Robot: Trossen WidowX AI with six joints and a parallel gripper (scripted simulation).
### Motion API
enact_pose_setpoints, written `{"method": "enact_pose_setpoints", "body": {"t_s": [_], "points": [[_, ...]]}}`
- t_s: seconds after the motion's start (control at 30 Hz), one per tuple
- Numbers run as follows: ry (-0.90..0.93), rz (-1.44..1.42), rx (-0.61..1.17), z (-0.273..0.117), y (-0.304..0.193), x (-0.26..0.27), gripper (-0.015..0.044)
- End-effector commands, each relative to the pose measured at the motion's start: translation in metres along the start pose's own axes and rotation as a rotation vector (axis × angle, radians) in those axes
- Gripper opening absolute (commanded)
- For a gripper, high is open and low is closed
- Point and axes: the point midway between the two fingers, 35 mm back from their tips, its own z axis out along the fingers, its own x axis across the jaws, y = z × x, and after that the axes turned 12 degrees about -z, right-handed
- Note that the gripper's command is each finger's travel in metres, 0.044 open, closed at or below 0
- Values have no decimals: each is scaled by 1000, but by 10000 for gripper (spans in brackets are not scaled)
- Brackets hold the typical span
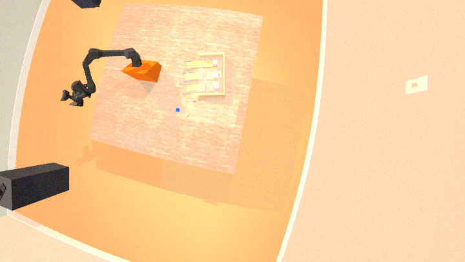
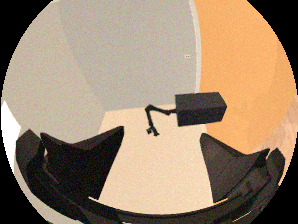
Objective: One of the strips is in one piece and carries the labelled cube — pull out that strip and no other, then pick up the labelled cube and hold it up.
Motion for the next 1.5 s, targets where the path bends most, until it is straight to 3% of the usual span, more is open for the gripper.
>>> {"method": "enact_pose_setpoints", "body": {"t_s": [0.0, 0.37, 0.7, 1.1, 1.47], "points": [[4, -3, 6, -1, -2, 2, 400], [253, -211, 390, -94, -118, 115, 400], [462, -359, 701, -204, -192, 169, 400], [833, -652, 1080, -404, -253, 197, 400], [1241, -845, 1436, -599, -242, 168, 400]]}}
